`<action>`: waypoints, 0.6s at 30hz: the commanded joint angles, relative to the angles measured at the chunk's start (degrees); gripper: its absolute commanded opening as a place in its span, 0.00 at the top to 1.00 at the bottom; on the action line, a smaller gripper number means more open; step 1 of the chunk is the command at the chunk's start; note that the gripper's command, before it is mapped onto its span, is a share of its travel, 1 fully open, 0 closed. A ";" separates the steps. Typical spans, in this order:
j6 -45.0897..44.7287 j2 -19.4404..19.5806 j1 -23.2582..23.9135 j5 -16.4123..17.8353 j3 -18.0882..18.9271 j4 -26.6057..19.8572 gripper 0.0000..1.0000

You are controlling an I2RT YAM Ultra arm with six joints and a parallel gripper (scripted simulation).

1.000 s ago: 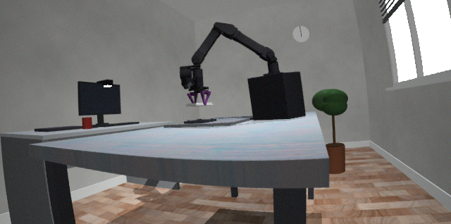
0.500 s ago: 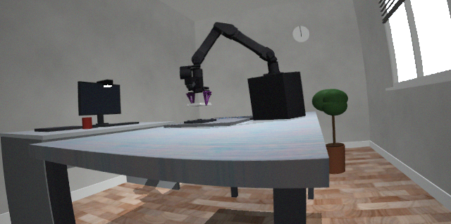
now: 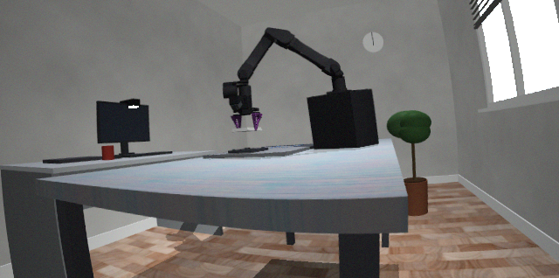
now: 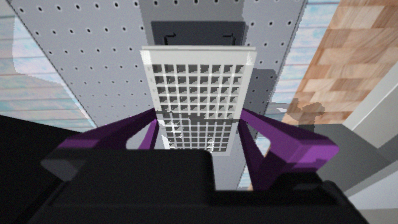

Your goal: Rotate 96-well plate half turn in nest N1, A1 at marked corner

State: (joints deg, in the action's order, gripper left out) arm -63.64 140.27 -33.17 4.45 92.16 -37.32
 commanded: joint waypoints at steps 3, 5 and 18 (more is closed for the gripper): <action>-0.02 -0.52 0.03 0.04 0.28 -0.01 1.00; -0.02 -0.52 0.03 0.04 0.27 -0.01 1.00; 0.02 -0.06 -0.01 0.04 0.30 0.43 1.00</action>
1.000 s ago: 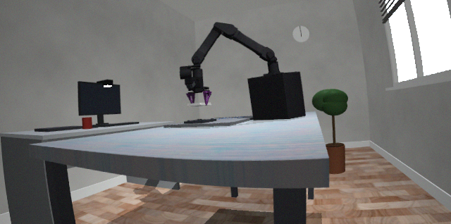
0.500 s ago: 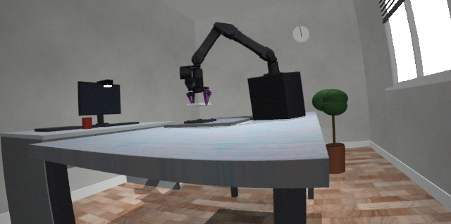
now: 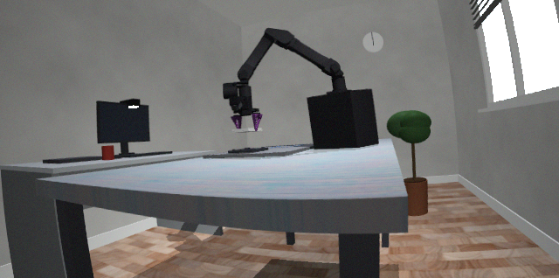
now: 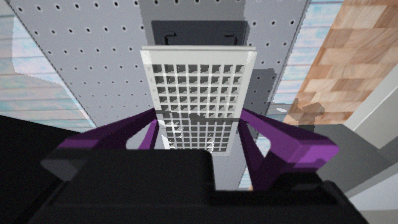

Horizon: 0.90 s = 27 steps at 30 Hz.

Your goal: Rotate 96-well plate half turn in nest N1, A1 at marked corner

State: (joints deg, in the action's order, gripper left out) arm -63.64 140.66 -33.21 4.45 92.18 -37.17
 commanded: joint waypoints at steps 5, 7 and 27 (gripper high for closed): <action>0.11 0.82 -0.05 0.03 0.51 1.32 1.00; 0.14 1.36 -0.08 0.03 0.68 1.69 1.00; 0.45 6.32 -0.39 0.00 2.52 4.84 1.00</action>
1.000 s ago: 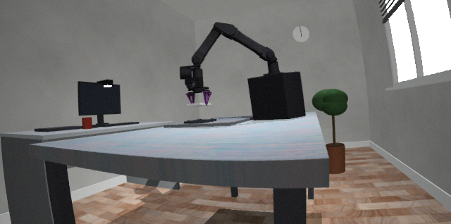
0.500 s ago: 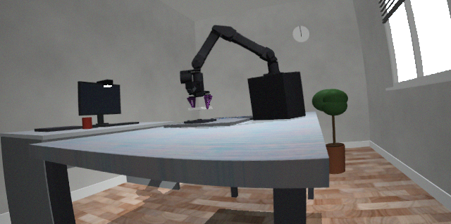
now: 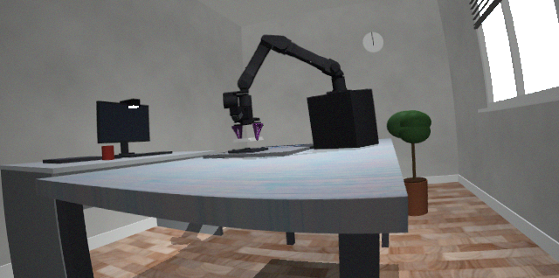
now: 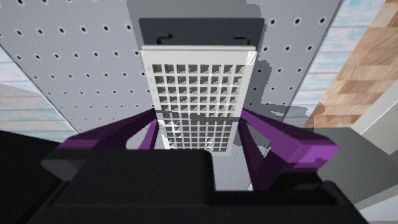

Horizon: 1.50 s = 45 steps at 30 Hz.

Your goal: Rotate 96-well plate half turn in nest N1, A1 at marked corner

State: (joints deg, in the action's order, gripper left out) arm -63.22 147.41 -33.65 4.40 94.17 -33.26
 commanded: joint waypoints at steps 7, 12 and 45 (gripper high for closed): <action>0.12 1.00 -0.04 0.04 1.19 1.70 1.00; 0.20 2.35 -0.12 0.03 1.67 2.58 1.00; 0.31 3.75 -0.23 0.02 1.70 3.96 1.00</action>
State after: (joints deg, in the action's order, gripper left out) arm -62.96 151.68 -33.89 4.38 95.72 -29.63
